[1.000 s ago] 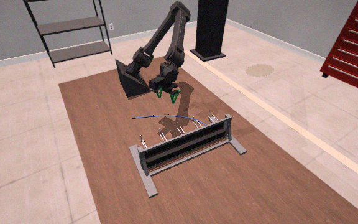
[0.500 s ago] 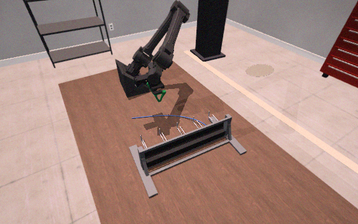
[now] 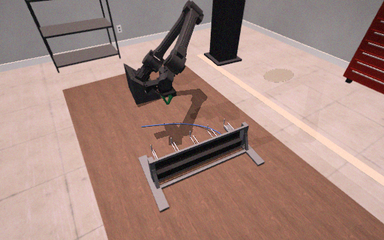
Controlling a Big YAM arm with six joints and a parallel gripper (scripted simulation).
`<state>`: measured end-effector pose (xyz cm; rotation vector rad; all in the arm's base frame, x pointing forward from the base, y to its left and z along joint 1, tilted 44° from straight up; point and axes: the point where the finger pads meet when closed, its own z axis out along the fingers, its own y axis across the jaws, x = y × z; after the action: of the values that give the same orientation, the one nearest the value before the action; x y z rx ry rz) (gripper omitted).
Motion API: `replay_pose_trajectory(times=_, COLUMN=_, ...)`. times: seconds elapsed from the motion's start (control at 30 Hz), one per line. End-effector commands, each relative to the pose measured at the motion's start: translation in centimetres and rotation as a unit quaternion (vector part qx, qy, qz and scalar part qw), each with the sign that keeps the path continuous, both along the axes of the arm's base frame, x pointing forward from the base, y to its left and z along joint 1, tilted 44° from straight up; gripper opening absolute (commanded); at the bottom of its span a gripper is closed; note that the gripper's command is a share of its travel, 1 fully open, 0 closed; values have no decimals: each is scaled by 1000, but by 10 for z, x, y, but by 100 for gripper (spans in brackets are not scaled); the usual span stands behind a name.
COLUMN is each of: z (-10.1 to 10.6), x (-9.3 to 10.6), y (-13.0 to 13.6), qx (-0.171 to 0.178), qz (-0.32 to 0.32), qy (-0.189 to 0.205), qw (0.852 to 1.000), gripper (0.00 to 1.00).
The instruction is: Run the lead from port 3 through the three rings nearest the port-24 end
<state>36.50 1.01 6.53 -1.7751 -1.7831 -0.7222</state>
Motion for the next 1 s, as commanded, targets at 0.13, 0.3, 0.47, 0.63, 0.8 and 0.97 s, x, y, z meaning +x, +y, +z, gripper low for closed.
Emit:
replay_pose_trajectory(times=0.13, z=12, x=11, y=-8, qx=-6, qz=-8, qy=-16, qw=1000, gripper=0)
replay_pose_trajectory(times=0.3, z=12, x=11, y=-8, qx=-6, qz=-8, qy=-16, qw=1000, gripper=0)
replay_pose_trajectory(times=0.47, z=12, x=11, y=-8, qx=-6, qz=-8, qy=-16, qw=1000, gripper=0)
replay_pose_trajectory(times=0.63, z=7, x=4, y=-12, qx=-3, qz=-26, qy=3, qw=1000, gripper=0)
replay_pose_trajectory(times=0.8, z=-9, x=-11, y=-18, qx=1, qz=-127, qy=113, qw=985, gripper=0)
replay_pose_trajectory(times=0.97, z=1, x=-2, y=-11, qx=-5, qz=-122, qy=101, qw=987, gripper=32)
